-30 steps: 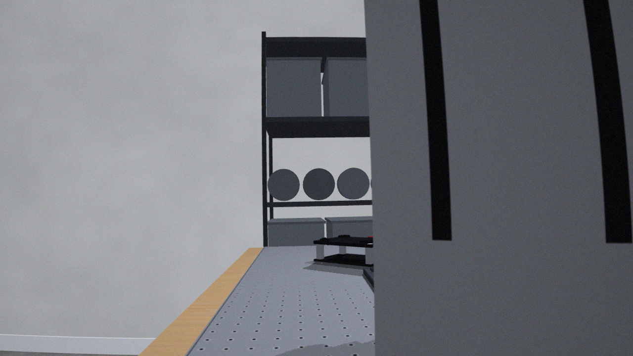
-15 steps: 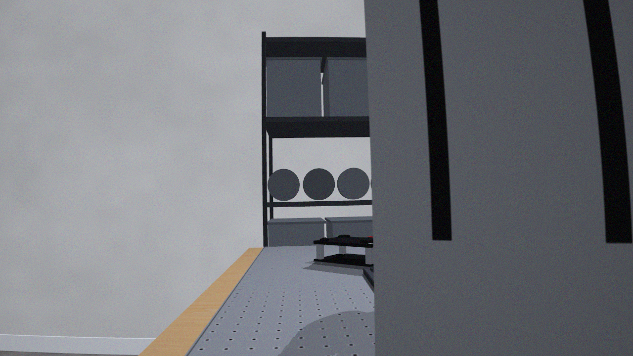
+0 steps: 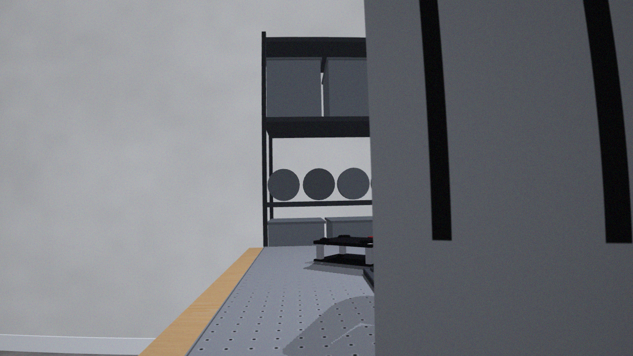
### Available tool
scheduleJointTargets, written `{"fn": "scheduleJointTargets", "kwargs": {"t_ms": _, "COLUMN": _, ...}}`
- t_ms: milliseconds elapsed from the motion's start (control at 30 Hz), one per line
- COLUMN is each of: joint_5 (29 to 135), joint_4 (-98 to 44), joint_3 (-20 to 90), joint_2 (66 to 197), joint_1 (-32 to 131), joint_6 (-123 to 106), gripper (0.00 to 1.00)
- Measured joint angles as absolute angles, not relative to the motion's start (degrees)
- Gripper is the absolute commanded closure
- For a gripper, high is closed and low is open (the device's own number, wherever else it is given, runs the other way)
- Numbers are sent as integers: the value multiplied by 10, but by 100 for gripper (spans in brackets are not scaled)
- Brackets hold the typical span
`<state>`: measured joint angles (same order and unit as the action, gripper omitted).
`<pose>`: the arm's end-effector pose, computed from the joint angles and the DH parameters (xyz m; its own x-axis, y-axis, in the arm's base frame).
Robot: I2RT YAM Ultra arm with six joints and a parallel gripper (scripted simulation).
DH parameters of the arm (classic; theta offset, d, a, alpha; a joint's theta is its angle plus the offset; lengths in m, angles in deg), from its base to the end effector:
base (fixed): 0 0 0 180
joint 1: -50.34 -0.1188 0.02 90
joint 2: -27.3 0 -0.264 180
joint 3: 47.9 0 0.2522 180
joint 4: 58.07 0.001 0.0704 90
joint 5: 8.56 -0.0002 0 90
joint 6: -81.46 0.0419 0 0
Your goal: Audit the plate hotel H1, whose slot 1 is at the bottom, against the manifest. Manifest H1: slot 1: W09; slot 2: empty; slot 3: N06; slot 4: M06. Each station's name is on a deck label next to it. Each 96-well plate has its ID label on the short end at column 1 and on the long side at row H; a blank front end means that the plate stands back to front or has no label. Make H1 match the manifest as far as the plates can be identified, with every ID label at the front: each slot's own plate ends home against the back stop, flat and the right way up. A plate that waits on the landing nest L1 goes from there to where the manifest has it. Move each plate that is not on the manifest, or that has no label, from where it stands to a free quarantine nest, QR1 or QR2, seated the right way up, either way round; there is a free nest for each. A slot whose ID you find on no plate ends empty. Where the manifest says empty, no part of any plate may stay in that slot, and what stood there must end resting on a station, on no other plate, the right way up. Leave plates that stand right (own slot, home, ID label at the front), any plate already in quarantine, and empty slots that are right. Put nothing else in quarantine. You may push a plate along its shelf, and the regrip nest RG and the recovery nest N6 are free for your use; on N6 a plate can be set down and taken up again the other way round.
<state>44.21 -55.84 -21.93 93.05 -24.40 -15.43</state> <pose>0.0715 0.1695 0.1285 -0.0969 -0.7182 -0.6891 -0.6663 0.5612 -0.4911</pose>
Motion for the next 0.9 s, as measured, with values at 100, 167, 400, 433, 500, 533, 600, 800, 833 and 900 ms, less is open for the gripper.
{"fn": "scheduleJointTargets", "kwargs": {"t_ms": 100, "joint_5": 434, "joint_4": -521, "joint_3": -203, "joint_2": 917, "joint_1": -257, "joint_6": -142, "gripper": 0}}
{"fn": "scheduleJointTargets", "kwargs": {"t_ms": 167, "joint_5": 428, "joint_4": -496, "joint_3": -192, "joint_2": 909, "joint_1": -266, "joint_6": -134, "gripper": 0}}
{"fn": "scheduleJointTargets", "kwargs": {"t_ms": 400, "joint_5": 412, "joint_4": -428, "joint_3": -162, "joint_2": 896, "joint_1": -288, "joint_6": -109, "gripper": 0}}
{"fn": "scheduleJointTargets", "kwargs": {"t_ms": 433, "joint_5": 410, "joint_4": -422, "joint_3": -159, "joint_2": 895, "joint_1": -290, "joint_6": -106, "gripper": 0}}
{"fn": "scheduleJointTargets", "kwargs": {"t_ms": 500, "joint_5": 408, "joint_4": -411, "joint_3": -155, "joint_2": 895, "joint_1": -291, "joint_6": -101, "gripper": 0}}
{"fn": "scheduleJointTargets", "kwargs": {"t_ms": 533, "joint_5": 408, "joint_4": -405, "joint_3": -154, "joint_2": 896, "joint_1": -292, "joint_6": -100, "gripper": 0}}
{"fn": "scheduleJointTargets", "kwargs": {"t_ms": 600, "joint_5": 408, "joint_4": -393, "joint_3": -147, "joint_2": 902, "joint_1": -296, "joint_6": -101, "gripper": 0}}
{"fn": "scheduleJointTargets", "kwargs": {"t_ms": 800, "joint_5": 418, "joint_4": -365, "joint_3": -105, "joint_2": 962, "joint_1": -312, "joint_6": -120, "gripper": 0}}
{"fn": "scheduleJointTargets", "kwargs": {"t_ms": 833, "joint_5": 420, "joint_4": -361, "joint_3": -99, "joint_2": 972, "joint_1": -314, "joint_6": -124, "gripper": 0}}
{"fn": "scheduleJointTargets", "kwargs": {"t_ms": 900, "joint_5": 424, "joint_4": -355, "joint_3": -91, "joint_2": 982, "joint_1": -316, "joint_6": -129, "gripper": 0}}
